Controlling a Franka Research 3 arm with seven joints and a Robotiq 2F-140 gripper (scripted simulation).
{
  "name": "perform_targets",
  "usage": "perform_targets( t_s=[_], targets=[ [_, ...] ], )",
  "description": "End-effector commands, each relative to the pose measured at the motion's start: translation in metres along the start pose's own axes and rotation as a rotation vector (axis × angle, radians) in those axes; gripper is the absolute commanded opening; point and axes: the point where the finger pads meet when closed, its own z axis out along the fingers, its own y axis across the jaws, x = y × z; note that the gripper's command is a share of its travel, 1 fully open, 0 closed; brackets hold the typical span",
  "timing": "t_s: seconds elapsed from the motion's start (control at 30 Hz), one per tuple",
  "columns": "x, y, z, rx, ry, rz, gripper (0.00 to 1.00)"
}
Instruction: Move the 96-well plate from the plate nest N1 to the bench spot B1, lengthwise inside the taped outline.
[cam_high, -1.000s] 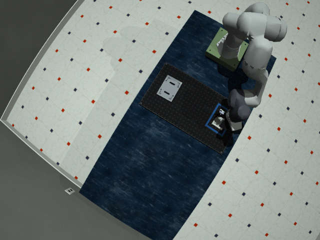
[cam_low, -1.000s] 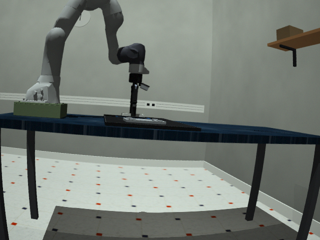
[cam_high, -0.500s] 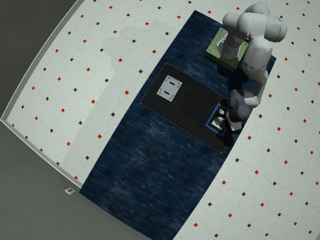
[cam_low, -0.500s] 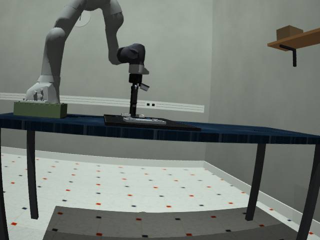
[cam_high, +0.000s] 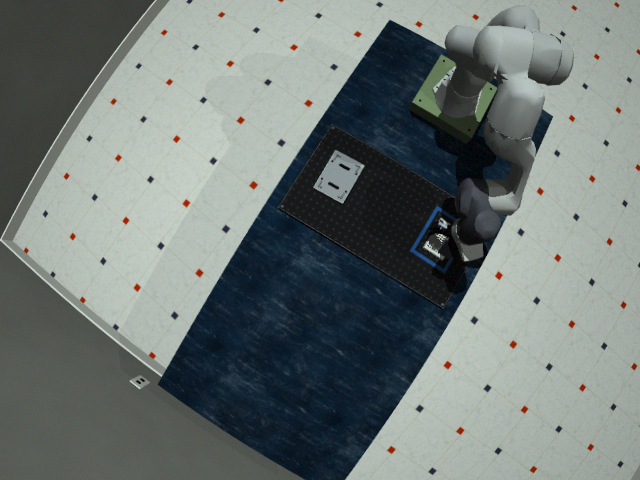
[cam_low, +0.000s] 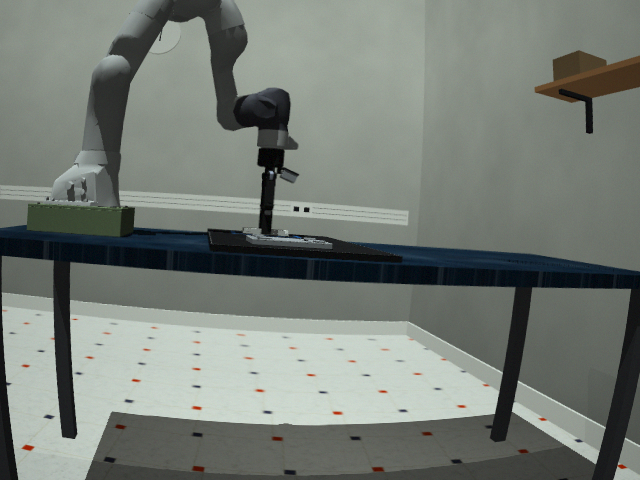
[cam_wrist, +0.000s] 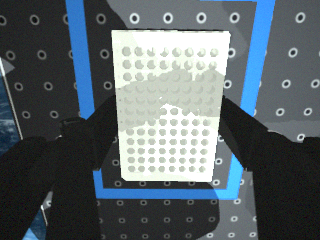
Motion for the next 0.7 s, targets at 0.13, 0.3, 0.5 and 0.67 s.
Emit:
perform_targets(
  t_s=[0.13, 0.3, 0.5, 0.67],
  targets=[
    [0.0012, -0.0008, 0.0007, 0.001, 0.003, 0.007, 0.6],
    [0.0012, -0.0008, 0.0007, 0.001, 0.003, 0.007, 0.6],
    [0.0013, -0.0008, 0.0007, 0.001, 0.003, 0.007, 1.0],
    [0.0013, -0.0008, 0.0007, 0.001, 0.003, 0.007, 1.0]
  ],
)
